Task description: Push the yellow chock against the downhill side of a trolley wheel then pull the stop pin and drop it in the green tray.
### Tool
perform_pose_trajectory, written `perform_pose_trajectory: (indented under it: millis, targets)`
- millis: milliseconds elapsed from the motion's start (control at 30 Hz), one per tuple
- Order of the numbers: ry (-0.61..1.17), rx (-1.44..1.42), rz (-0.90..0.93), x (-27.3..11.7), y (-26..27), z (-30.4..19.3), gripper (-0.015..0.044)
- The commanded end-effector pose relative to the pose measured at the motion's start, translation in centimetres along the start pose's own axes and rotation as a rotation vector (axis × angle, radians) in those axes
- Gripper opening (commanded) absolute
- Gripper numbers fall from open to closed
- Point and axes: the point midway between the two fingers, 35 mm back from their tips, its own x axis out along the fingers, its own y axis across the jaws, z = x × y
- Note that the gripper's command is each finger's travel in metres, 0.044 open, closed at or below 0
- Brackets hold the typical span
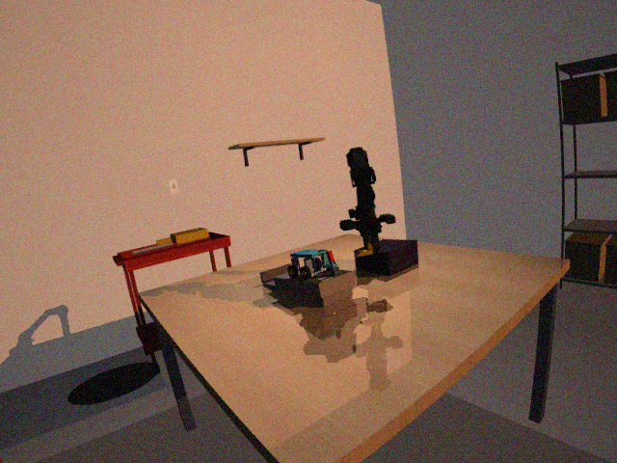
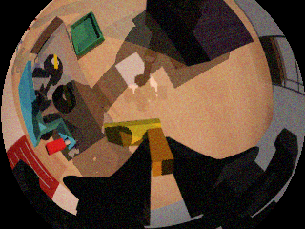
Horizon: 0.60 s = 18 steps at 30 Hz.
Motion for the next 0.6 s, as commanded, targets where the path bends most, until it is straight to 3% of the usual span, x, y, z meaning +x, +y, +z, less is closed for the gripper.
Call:
perform_pose_trajectory:
  millis: [0, 300, 567]
  targets:
    - [0.002, 0.004, -0.005, -1.41, -0.17, -0.04, 0.0]
    - [0.002, -0.018, -0.005, -1.92, -0.22, -0.05, 0.0]
    - [0.003, -0.277, -0.004, -1.92, -0.22, -0.05, 0.0]
